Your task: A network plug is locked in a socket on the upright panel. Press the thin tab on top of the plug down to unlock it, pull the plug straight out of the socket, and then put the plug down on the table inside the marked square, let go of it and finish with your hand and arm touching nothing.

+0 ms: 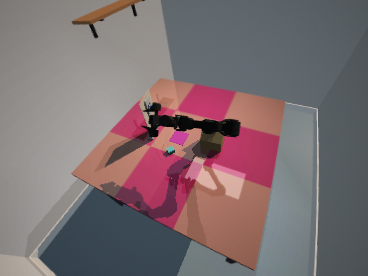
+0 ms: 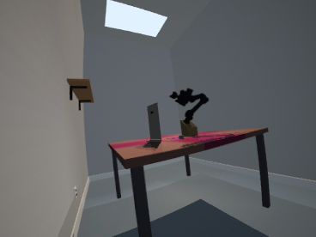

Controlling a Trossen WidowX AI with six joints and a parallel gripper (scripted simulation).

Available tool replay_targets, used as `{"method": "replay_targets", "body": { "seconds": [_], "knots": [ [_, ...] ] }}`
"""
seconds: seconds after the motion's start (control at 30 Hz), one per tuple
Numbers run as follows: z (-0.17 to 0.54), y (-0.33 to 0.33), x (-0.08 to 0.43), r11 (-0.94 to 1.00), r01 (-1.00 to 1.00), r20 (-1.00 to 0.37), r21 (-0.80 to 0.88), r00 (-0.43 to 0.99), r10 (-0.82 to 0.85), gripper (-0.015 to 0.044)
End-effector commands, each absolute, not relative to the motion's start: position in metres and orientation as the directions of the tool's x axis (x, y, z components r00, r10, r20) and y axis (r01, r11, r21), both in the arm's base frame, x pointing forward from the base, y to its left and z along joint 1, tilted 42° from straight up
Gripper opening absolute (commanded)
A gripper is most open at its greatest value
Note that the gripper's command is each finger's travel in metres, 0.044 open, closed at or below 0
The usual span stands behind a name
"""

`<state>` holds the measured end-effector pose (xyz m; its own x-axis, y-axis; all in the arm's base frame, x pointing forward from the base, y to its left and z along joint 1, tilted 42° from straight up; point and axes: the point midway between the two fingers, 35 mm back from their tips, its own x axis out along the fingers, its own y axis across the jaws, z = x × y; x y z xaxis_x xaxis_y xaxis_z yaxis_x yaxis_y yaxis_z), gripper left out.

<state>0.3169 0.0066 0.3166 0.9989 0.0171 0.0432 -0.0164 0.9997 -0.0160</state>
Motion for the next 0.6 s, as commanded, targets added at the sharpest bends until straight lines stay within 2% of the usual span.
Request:
{"method": "replay_targets", "body": {
  "seconds": [0.0, 0.27, 0.57],
  "knots": [
    [0.316, 0.006, 0.317, 1.000, -0.016, 0.043, -0.020, 0.999, 0.016, 0.0374],
    [0.270, -0.014, 0.337, 0.984, 0.017, 0.019, -0.175, 1.000, -0.014, 0.0164],
    [0.215, -0.040, 0.343, 0.933, 0.045, -0.011, -0.357, 0.999, -0.052, 0.0156]
  ]
}}
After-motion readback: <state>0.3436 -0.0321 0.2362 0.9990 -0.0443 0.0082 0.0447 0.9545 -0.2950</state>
